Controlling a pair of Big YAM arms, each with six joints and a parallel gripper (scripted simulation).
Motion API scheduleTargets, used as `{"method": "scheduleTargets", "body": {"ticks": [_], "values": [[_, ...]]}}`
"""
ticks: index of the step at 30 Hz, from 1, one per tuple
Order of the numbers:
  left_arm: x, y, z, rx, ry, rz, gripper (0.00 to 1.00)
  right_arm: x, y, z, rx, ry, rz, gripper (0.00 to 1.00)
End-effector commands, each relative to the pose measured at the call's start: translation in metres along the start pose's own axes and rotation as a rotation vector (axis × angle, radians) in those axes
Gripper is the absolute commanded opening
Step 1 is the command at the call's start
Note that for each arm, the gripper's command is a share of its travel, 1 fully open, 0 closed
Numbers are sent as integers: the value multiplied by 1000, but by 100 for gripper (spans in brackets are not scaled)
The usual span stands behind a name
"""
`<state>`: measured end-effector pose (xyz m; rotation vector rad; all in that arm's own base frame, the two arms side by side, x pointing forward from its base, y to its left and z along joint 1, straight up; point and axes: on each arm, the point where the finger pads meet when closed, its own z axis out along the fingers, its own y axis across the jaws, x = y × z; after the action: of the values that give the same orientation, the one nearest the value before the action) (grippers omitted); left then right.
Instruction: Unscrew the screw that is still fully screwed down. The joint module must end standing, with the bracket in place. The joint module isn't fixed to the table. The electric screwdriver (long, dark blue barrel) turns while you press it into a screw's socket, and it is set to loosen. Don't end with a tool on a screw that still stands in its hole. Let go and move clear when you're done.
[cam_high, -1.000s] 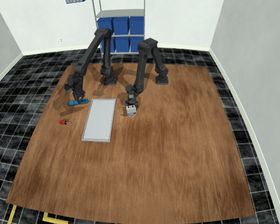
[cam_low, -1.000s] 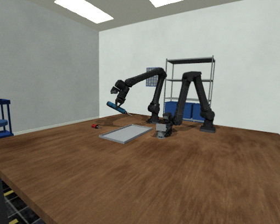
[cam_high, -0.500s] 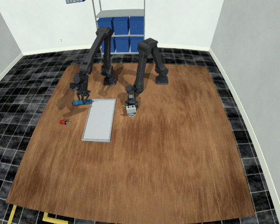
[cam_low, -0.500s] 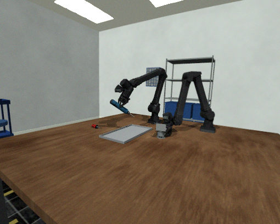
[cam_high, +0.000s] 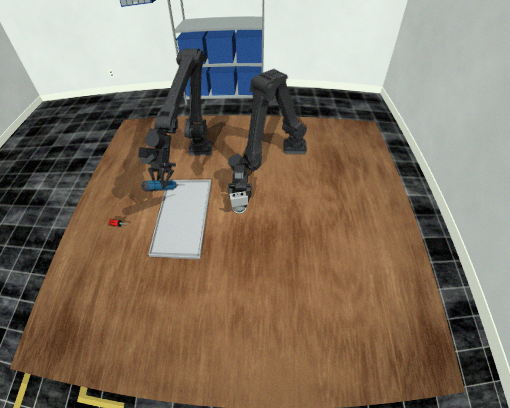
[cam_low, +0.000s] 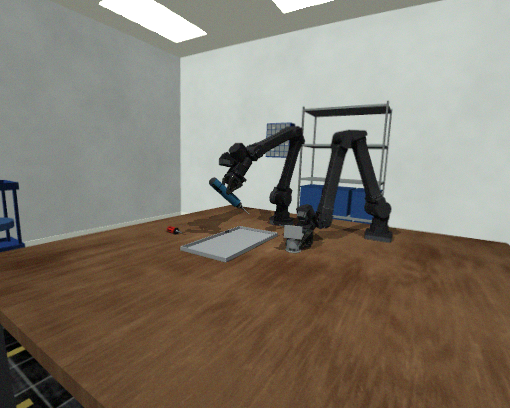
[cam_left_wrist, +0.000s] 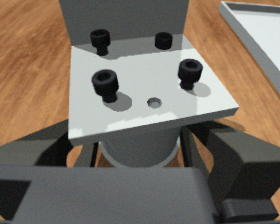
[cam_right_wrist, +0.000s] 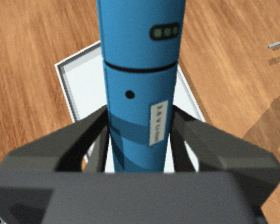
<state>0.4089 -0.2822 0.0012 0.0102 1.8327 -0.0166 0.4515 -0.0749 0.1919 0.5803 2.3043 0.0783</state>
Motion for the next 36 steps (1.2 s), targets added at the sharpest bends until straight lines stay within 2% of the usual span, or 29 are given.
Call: {"method": "scheduleTargets", "body": {"ticks": [1, 11, 12, 16, 17, 18, 28, 29, 33, 34, 36], "values": [[-8, -6, 2, 7, -18, -12, 59, -13, 15, -11, -42, -71, -37, 42], [-8, -6, 2, 7, -18, -12, 59, -4, 55, -24, -137, -157, -140, 42], [-8, -6, 2, 7, -18, -12, 59, -37, 69, -39, -157, -216, -138, 42], [-8, -6, 2, 7, -18, -12, 59, -40, 65, -39, -151, -220, -131, 42], [-8, -6, 2, 7, -18, -12, 59, -6, 60, -27, -148, -172, -148, 42], [-8, -6, 2, 7, -18, -12, 59, -1, 63, -28, -157, -174, -159, 42], [-8, -6, 2, 7, -18, -12, 59, 9, 101, -48, -256, -266, -253, 42], [-8, -6, 2, 7, -18, -12, 59, -22, 114, -64, -276, -323, -247, 42], [-8, -6, 2, 7, -18, -12, 59, -24, 111, -63, -270, -325, -242, 42], [-8, -6, 2, 7, -18, -12, 59, 7, 106, -52, -269, -281, -260, 42], [-8, -6, 2, 7, -18, -12, 59, 17, 109, -53, -286, -288, -278, 42]]}}
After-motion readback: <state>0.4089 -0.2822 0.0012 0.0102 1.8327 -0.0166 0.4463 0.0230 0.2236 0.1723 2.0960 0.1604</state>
